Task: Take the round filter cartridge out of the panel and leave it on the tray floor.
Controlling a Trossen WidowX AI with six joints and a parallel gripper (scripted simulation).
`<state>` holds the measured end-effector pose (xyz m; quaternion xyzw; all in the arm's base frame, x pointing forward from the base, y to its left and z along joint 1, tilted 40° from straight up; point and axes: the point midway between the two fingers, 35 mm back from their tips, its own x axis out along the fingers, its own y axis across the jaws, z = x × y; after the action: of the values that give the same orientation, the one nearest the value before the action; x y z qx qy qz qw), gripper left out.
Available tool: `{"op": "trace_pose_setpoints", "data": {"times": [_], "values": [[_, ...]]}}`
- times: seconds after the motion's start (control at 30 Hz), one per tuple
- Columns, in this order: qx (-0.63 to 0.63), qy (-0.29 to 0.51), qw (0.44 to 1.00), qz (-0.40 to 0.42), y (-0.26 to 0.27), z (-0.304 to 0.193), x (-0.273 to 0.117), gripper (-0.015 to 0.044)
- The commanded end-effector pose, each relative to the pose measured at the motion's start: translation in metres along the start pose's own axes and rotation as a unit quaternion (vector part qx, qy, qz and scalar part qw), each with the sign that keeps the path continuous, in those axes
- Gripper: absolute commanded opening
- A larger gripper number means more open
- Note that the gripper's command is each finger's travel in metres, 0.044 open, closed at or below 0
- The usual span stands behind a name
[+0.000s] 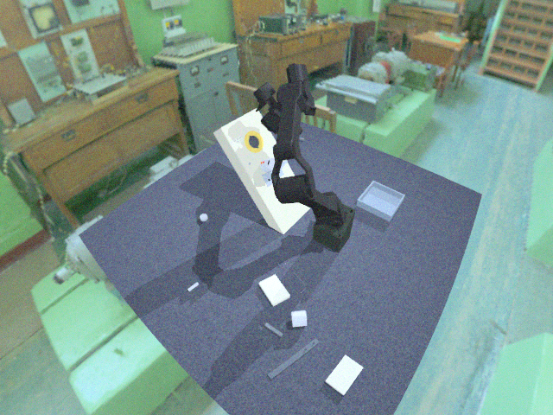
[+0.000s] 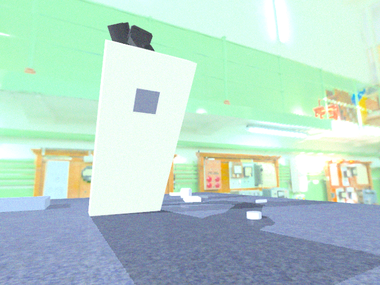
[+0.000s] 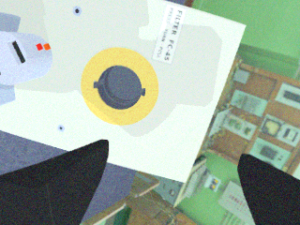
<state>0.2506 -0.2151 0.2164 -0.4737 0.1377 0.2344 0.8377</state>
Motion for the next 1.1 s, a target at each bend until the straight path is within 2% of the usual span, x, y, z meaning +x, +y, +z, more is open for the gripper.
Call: {"op": "trace_pose_setpoints", "data": {"times": [0.0,0.07,0.23,0.43,0.53,1.07], "values": [[0.035,-0.003,0.999,0.008,-0.002,0.0,-0.003,0.0346],[0.135,-0.001,0.99,0.032,0.011,0.002,0.004,0.0305],[0.4,0.025,0.911,0.095,0.048,0.01,0.02,0.0305],[0.664,0.098,0.725,0.156,0.093,0.023,0.032,0.0305],[0.742,0.135,0.634,0.171,0.111,0.029,0.034,0.0305],[0.747,0.139,0.627,0.171,0.116,0.029,0.044,0.0305]]}}
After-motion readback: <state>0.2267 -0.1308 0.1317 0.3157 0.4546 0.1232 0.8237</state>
